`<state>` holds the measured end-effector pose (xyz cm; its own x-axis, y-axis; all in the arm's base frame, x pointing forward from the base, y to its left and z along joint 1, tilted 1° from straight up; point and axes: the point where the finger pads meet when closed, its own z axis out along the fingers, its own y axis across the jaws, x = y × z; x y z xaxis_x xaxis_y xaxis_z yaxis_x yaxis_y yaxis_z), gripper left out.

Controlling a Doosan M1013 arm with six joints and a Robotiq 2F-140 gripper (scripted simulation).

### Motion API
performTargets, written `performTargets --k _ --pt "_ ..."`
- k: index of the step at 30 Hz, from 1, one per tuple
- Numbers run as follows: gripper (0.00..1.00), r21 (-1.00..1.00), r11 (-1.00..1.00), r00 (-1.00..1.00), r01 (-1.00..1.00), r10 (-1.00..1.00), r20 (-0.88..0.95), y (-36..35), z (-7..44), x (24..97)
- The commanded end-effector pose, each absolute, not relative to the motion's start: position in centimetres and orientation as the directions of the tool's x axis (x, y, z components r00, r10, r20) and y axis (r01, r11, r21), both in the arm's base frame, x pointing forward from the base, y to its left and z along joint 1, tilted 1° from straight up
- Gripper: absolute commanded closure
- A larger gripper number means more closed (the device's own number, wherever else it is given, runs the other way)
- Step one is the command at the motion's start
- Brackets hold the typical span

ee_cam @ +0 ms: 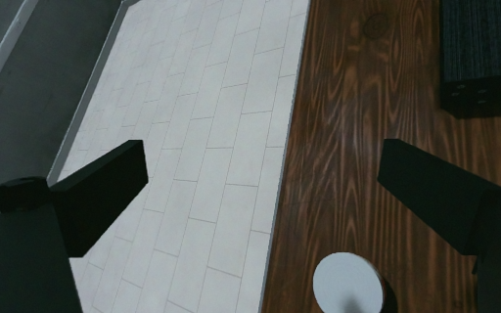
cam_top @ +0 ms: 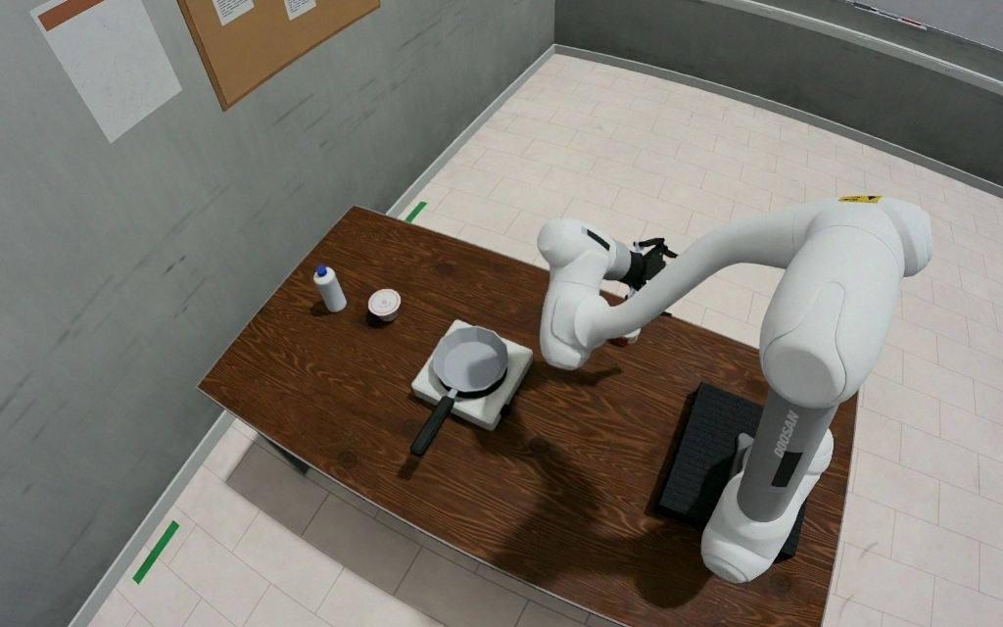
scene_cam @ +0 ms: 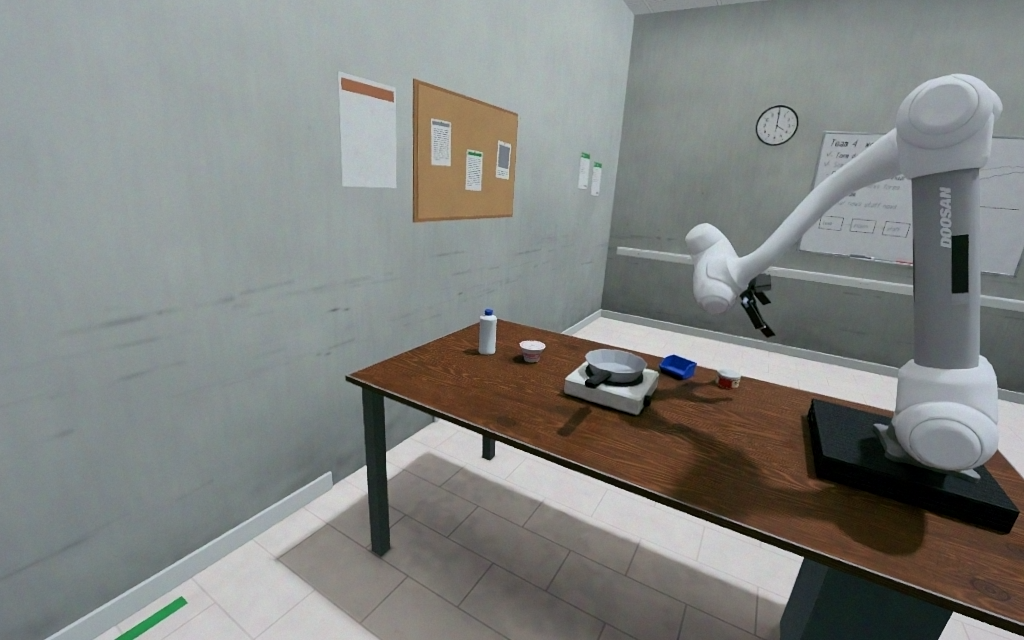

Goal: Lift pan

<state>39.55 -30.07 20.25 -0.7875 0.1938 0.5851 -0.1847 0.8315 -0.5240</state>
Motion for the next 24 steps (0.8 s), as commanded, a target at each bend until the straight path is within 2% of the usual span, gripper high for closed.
performTargets --k 1,17,18,24 --pt "0.00 -0.524 0.831 -0.788 -0.184 0.194 0.584 -30.1 20.3 39.6" --pt "0.00 -0.524 0.831 -0.788 -0.184 0.194 0.584 -30.1 20.3 39.6" --pt "0.59 -0.525 0.831 -0.788 -0.184 0.194 0.584 -30.1 20.3 39.6" --pt "0.59 -0.607 0.764 -0.797 -0.219 0.220 0.563 -31.3 20.8 40.1"
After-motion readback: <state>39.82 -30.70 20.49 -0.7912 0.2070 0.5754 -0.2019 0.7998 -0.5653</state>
